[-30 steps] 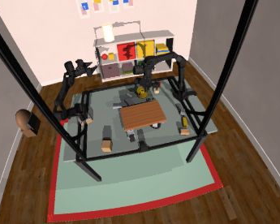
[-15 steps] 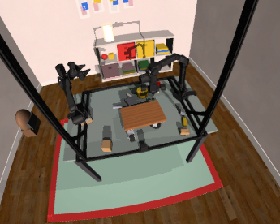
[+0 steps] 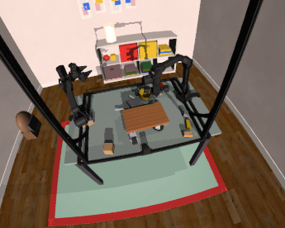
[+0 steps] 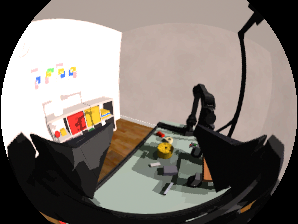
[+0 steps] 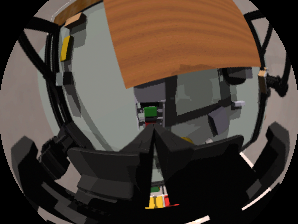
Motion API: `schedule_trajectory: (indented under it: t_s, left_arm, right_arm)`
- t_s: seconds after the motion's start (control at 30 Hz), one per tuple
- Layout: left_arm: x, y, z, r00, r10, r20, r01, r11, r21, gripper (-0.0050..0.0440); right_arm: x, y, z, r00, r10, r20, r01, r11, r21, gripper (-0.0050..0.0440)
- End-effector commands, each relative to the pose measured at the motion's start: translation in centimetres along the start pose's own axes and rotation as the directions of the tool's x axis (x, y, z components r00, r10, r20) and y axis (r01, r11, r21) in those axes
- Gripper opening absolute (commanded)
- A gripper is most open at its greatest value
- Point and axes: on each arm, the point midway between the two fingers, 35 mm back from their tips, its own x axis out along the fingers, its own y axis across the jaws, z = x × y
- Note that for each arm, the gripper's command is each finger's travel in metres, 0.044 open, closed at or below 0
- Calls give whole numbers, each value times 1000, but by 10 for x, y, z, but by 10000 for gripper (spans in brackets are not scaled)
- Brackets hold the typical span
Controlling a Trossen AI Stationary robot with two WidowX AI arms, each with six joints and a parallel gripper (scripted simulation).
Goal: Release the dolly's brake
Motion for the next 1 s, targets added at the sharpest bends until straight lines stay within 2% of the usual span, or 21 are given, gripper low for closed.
schedule_trajectory:
  t_s: [0.0,0.2,0.97]
  left_arm:
    - [0,-1,0,1000,-1,0,1,1000,-2,440]
    - [0,-1,0,1000,-1,0,1,1000,-2,440]
    - [0,-1,0,1000,-1,0,1,1000,-2,440]
  right_arm:
    - [1,1,0,1000,2,-3,-2,1000,-3,0]
    - [2,1,0,1000,2,-3,-2,1000,-3,0]
    - [31,1,0,1000,2,-3,-2,1000,-3,0]
